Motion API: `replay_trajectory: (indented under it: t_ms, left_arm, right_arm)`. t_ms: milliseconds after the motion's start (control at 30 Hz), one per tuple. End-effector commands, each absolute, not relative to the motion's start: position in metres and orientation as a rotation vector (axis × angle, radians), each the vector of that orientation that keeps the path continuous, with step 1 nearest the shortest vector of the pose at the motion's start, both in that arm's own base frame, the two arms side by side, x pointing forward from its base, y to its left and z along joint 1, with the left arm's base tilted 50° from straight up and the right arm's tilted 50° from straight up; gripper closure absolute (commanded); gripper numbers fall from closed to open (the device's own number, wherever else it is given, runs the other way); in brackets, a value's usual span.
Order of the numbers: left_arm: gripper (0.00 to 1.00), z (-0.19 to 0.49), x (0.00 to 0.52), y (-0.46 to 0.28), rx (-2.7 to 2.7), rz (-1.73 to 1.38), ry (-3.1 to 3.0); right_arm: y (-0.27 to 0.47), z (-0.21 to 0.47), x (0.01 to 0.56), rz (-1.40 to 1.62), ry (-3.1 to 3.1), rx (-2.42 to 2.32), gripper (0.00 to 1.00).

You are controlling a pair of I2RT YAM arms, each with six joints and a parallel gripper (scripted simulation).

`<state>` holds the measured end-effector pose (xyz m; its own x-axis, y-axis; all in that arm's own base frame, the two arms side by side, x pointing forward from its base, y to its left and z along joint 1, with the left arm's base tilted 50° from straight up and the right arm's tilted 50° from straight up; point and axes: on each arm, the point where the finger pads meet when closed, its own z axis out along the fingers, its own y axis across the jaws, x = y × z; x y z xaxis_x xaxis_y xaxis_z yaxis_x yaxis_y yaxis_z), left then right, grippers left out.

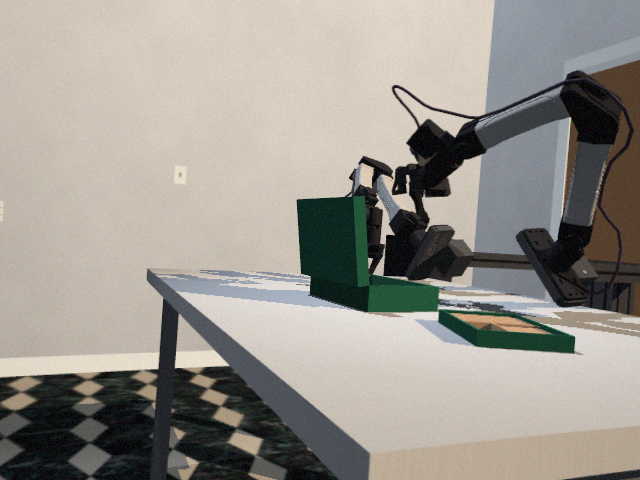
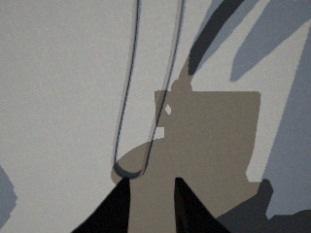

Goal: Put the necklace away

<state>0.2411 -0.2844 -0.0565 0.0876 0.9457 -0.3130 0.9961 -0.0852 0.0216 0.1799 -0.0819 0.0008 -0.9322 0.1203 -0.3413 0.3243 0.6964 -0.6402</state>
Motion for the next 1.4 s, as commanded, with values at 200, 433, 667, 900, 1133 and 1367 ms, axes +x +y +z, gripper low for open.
replay_trajectory:
  t_ms: [200, 433, 667, 900, 1133, 1367]
  left_arm:
    - [0.00, -0.071, 0.241, -0.250, 2.146, -0.225, 2.086]
    - [0.00, -0.082, 0.246, -0.219, 2.099, -0.137, 2.194]
    - [0.00, -0.088, 0.251, -0.207, 2.043, -0.117, 2.244]
    - [0.00, -0.094, 0.252, -0.196, 1.961, -0.135, 2.308]
    - [0.00, -0.095, 0.255, -0.192, 1.895, -0.158, 2.339]
    - [0.00, -0.101, 0.257, -0.185, 1.809, -0.183, 2.389]
  right_arm:
    - [-0.091, -0.009, 0.197, -1.075, 2.450, 0.717, 0.76]
    - [-0.100, -0.017, 0.190, -1.110, 2.478, 0.704, 0.76]
    - [-0.105, -0.023, 0.189, -1.109, 2.486, 0.700, 0.76]
    - [-0.109, -0.026, 0.197, -1.102, 2.487, 0.703, 0.76]
    - [-0.109, -0.025, 0.199, -1.107, 2.492, 0.697, 0.76]
    - [-0.109, -0.026, 0.195, -1.099, 2.481, 0.710, 1.00]
